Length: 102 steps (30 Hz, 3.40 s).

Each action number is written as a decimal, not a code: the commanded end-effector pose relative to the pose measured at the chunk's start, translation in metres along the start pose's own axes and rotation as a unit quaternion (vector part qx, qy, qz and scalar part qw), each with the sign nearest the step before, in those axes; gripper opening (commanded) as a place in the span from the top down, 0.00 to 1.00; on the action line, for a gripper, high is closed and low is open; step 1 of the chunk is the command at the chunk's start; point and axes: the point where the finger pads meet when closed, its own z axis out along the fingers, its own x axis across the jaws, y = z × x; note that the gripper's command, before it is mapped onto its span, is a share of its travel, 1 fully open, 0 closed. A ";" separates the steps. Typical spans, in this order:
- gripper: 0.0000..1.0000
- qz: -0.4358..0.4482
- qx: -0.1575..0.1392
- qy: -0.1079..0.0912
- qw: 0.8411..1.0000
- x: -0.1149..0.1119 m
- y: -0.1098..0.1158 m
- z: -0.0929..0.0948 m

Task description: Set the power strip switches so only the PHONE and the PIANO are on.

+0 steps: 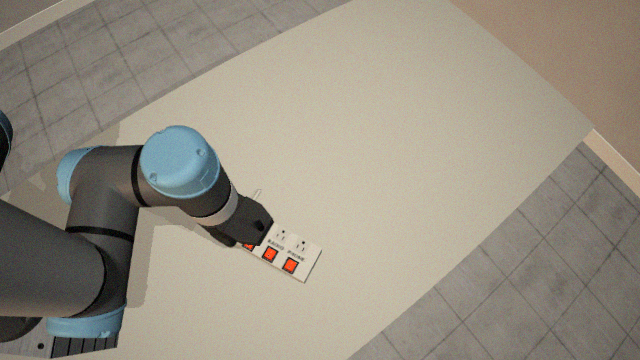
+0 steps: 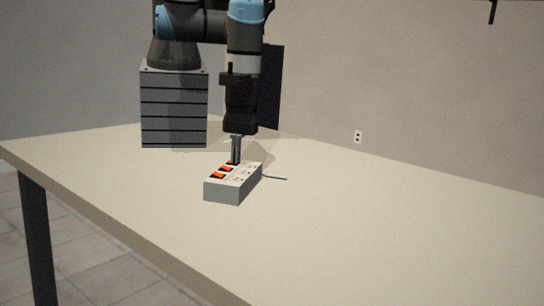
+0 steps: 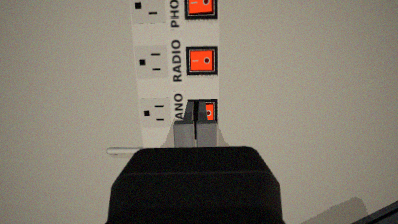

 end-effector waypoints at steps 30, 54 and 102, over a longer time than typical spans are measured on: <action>1.00 0.000 0.000 0.000 1.000 0.000 0.000 0.001; 1.00 0.000 0.000 0.000 1.000 0.000 0.000 0.002; 1.00 0.000 0.000 0.000 1.000 0.000 0.000 -0.038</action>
